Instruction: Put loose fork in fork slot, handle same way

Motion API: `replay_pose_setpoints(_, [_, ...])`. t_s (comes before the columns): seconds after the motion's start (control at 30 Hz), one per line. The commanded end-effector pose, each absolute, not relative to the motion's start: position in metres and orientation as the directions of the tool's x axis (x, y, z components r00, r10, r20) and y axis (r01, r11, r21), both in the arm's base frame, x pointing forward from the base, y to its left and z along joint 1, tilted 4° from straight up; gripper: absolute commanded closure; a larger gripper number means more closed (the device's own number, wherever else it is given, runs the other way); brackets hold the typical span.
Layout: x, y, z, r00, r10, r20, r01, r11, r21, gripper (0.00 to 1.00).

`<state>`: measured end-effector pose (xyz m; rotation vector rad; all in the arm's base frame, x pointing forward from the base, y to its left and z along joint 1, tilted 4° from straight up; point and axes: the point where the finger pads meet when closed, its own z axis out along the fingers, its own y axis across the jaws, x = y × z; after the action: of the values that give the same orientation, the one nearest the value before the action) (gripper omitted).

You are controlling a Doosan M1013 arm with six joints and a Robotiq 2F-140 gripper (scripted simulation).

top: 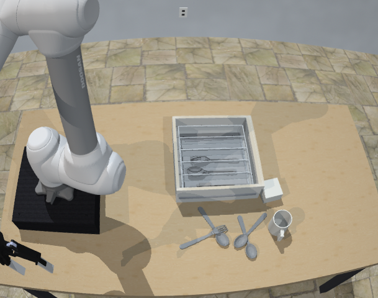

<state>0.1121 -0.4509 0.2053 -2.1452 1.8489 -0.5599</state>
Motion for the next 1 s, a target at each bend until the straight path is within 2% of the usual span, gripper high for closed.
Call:
replay_pose_setpoints(0.0, [0.112, -0.451, 0.205, 0.119, -0.985, 0.122, -0.888, -0.161, -0.432, 0.0])
replay_pose_setpoints(0.67, [0.115, -0.451, 0.205, 0.128, -0.984, 0.122, -0.887, -0.168, -0.43, 0.0])
replay_pose_setpoints(0.83, [0.135, -0.45, 0.199, 0.205, -0.972, 0.119, -0.881, -0.236, -0.411, 0.0])
replay_pose_setpoints(0.97, [0.173, -0.446, 0.189, 0.34, -0.934, 0.113, -0.854, -0.356, -0.378, 0.0])
